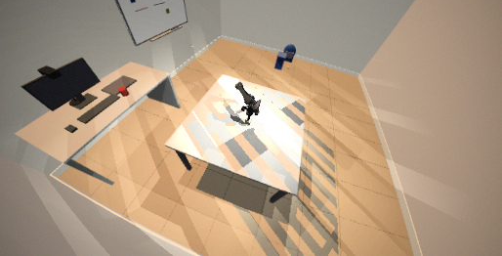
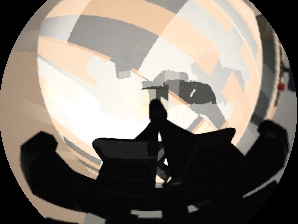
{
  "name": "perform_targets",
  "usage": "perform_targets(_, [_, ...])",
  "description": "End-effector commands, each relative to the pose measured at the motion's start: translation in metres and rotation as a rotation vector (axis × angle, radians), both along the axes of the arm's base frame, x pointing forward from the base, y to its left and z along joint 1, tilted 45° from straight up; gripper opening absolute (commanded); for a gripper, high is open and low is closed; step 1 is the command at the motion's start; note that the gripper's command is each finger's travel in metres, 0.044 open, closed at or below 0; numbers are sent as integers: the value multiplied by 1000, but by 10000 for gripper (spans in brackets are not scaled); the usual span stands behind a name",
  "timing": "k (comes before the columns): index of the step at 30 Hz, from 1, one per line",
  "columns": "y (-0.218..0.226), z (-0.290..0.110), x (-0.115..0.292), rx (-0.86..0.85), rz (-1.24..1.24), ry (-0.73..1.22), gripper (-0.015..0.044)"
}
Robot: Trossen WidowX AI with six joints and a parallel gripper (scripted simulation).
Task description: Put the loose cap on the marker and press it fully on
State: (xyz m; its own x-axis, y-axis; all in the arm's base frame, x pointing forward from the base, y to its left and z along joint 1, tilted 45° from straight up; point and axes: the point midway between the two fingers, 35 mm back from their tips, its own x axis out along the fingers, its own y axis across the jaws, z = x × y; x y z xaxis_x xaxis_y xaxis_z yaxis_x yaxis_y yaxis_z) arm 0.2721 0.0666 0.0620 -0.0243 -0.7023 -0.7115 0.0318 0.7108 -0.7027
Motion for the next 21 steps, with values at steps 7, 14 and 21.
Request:
perform_targets(7, [-12, -10, 0, -2, 4, -3, 0])
perform_targets(14, [-8, -9, 1, 4, 4, -7, 0])
perform_targets(21, [29, 28, 3, 36, 54, -27, 0])
